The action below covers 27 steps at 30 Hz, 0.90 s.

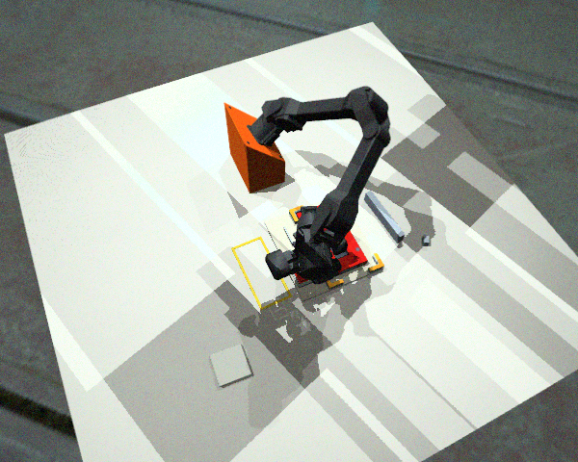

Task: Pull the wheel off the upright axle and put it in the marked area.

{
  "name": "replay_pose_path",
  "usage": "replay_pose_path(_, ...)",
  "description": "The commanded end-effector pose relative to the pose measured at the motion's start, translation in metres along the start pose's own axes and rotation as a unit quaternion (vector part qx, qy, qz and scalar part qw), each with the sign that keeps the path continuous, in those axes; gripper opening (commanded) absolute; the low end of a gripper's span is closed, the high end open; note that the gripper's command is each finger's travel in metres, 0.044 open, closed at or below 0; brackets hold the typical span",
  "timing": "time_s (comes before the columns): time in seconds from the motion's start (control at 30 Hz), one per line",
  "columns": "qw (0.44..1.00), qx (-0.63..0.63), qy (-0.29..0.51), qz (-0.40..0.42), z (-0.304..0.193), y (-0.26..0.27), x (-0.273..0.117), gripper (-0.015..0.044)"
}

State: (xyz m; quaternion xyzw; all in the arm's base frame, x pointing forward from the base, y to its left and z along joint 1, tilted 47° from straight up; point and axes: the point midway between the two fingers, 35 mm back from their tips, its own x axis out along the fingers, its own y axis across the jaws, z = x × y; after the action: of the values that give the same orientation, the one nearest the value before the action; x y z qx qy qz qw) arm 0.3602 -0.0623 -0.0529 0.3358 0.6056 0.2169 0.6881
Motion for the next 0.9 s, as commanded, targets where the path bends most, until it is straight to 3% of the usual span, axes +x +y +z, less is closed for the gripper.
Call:
replay_pose_path(0.0,1.0,-0.004,-0.002,0.0,0.0007,0.0008,-0.003,0.0)
replay_pose_path(0.87,1.0,-0.003,-0.002,0.0,0.0007,0.0006,-0.0116,0.0)
